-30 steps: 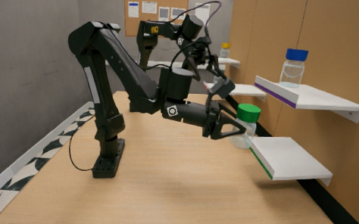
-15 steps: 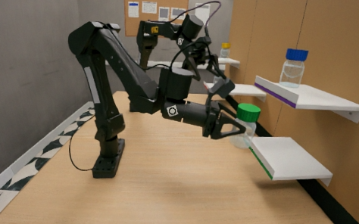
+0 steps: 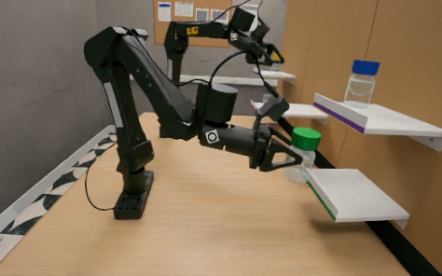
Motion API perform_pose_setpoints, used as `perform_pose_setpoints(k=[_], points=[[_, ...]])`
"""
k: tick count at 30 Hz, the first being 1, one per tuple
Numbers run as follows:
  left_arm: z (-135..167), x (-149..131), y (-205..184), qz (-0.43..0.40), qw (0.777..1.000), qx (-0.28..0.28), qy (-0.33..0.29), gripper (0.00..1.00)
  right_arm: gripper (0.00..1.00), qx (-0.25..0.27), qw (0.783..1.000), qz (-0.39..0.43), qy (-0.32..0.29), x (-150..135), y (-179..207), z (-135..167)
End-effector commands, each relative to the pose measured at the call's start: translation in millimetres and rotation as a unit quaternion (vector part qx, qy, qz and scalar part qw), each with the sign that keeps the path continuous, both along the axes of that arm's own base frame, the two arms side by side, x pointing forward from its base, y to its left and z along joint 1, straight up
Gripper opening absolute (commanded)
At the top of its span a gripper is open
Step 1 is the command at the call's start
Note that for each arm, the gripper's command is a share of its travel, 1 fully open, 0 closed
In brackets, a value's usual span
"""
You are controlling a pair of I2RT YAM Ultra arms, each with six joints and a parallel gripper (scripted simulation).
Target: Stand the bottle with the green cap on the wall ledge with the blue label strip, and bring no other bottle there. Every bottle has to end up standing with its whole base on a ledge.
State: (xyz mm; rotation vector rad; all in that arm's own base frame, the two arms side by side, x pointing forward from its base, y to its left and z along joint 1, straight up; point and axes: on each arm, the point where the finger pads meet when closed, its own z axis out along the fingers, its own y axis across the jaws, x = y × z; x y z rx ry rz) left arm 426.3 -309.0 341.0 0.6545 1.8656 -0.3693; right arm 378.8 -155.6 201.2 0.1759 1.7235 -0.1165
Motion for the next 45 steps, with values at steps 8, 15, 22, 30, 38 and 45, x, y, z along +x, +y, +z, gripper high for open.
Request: perform_pose_setpoints(k=[8, 15, 22, 30, 38, 45], points=[[71, -3, 207, 0.190, 0.969, -0.087, -0.130, 1.00, 0.51, -0.020, 0.999, 0.000, -0.032, -2, 0, 23], [75, -28, 275, 0.261, 0.946, -0.094, -0.168, 1.00, 0.51, -0.020, 0.999, 0.000, -0.032, -2, 0, 23], [68, -47, 311, 0.303, 0.932, -0.090, -0.178, 1.00, 0.51, -0.020, 0.999, 0.000, -0.032, -2, 0, 23], [72, -48, 310, 0.302, 0.932, -0.090, -0.182, 1.00, 0.51, 0.011, 0.999, -0.013, 0.029, -3, 5, -16], [72, -48, 311, 0.304, 0.931, -0.089, -0.182, 1.00, 0.51, 0.029, 0.998, -0.026, 0.041, 13, 61, -1], [72, -48, 311, 0.304, 0.931, -0.089, -0.182, 1.00, 0.51, 0.007, 0.997, 0.033, 0.065, 33, 155, 3]])
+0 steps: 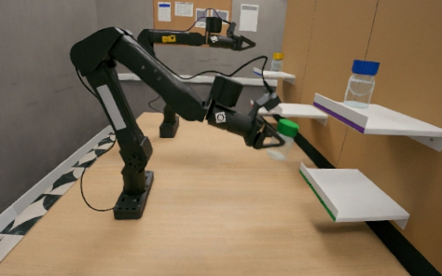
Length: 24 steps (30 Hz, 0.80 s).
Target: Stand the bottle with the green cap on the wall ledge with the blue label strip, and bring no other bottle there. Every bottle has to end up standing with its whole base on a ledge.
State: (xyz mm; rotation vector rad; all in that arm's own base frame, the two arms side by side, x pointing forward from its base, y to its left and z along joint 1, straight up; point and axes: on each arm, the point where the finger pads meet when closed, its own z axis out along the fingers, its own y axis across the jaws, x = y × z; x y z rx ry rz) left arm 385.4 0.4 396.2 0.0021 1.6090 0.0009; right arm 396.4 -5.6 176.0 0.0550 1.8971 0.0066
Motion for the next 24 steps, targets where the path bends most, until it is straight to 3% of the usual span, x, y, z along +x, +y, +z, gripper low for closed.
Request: perform_pose_setpoints(k=[1, 3, 12, 18, 24], points=[[17, -7, 1, 0.001, 1.000, -0.003, -0.027, 1.00, 0.51, -0.010, 0.999, -0.045, -0.019, 21, 14, 34], [17, -7, 1, 0.001, 1.000, -0.003, -0.027, 1.00, 0.51, -0.010, 0.999, -0.045, -0.019, 21, 14, 34], [17, -7, 1, 0.001, 1.000, -0.003, -0.027, 1.00, 0.51, -0.004, 0.994, -0.095, -0.054, 60, 87, 96], [17, -7, 1, 0.001, 1.000, -0.003, -0.027, 1.00, 0.51, 0.007, 0.990, -0.117, -0.080, 63, 142, 131], [17, -7, 1, 0.001, 1.000, -0.003, -0.027, 1.00, 0.51, 0.005, 0.989, -0.116, -0.088, 58, 174, 141]])
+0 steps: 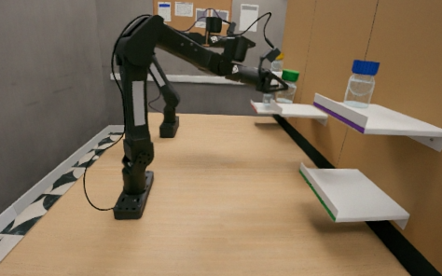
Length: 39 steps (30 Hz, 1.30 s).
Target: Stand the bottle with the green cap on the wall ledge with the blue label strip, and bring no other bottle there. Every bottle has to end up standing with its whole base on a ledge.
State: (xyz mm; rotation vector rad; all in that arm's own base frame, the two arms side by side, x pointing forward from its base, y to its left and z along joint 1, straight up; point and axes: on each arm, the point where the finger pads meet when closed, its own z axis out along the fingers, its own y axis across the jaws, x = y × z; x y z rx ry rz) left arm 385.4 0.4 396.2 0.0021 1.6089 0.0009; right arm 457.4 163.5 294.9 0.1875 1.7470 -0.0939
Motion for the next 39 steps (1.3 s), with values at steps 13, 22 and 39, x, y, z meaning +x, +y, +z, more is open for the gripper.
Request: perform_pose_setpoints(k=[13, 22, 39], points=[[17, -7, 1, 0.001, 1.000, -0.003, -0.027, 1.00, 0.51, -0.008, 1.000, -0.011, -0.016, -26, 75, 19], [17, -7, 1, 0.001, 1.000, -0.003, -0.027, 1.00, 0.51, -0.001, 0.996, 0.083, -0.041, -24, 95, 31], [17, -7, 1, 0.001, 1.000, -0.003, -0.027, 1.00, 0.51, -0.019, 0.980, 0.194, -0.044, -28, 75, 14]])
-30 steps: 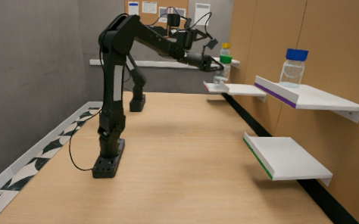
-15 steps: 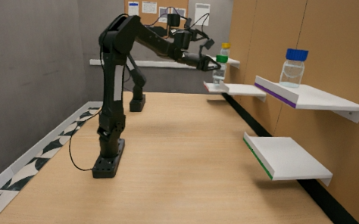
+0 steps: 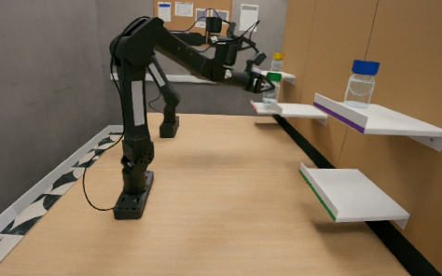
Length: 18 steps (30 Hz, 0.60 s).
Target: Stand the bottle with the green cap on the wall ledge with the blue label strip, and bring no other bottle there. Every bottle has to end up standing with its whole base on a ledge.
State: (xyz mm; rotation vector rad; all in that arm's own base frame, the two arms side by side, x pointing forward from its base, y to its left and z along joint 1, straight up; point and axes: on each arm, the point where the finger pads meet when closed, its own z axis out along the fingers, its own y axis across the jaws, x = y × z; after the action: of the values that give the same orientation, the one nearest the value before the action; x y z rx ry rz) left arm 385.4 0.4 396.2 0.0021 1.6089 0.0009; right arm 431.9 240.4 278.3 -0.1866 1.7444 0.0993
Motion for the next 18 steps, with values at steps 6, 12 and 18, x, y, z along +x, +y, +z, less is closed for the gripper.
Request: perform_pose_setpoints(k=[6, 12, 18], points=[[17, -7, 1, 0.001, 1.000, -0.003, -0.027, 1.00, 0.51, 0.025, 0.999, 0.018, -0.034, -2, 1, 21], [17, -7, 1, 0.001, 1.000, -0.003, -0.027, 1.00, 0.51, 0.029, 0.999, 0.018, -0.038, -1, 1, 27], [17, -7, 1, 0.001, 1.000, -0.003, -0.027, 1.00, 0.51, 0.031, 0.998, 0.019, -0.047, -3, 1, 45]])
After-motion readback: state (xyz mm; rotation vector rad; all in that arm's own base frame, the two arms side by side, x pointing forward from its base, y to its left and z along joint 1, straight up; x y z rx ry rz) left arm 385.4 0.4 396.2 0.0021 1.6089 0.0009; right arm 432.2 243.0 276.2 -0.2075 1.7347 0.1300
